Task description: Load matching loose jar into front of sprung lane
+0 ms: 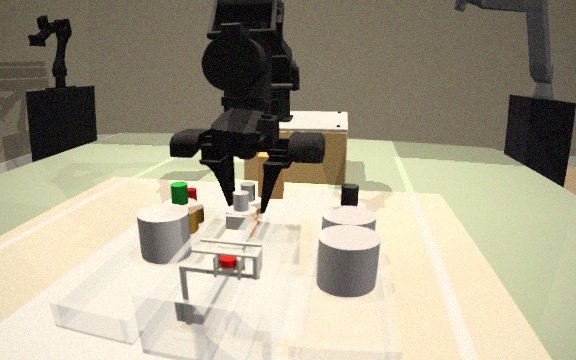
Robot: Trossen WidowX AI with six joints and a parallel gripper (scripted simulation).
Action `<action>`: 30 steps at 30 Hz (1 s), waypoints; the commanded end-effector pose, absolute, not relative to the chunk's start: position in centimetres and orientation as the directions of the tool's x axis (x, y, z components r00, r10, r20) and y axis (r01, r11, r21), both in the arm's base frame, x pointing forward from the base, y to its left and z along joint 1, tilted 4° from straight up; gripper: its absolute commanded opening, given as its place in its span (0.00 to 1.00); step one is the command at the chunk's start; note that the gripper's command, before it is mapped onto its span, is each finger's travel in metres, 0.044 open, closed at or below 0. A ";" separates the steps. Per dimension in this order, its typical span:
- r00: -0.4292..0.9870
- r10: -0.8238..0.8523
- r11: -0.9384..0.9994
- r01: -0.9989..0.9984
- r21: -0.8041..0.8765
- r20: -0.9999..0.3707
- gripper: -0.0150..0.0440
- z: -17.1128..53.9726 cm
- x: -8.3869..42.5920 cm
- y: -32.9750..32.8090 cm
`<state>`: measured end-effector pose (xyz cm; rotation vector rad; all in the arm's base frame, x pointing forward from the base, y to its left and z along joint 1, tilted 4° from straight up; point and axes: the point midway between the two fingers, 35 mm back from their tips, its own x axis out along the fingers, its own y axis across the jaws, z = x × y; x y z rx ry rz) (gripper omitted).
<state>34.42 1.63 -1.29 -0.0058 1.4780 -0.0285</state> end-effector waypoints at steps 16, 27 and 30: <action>0.093 -0.020 1.000 0.014 -0.019 -0.995 0.72 0.7 34.3 1.6; 0.092 -0.020 1.000 0.014 -0.019 -0.996 0.72 0.7 32.9 1.7; 0.091 -0.020 1.000 0.014 -0.019 -0.996 0.72 0.6 31.9 1.7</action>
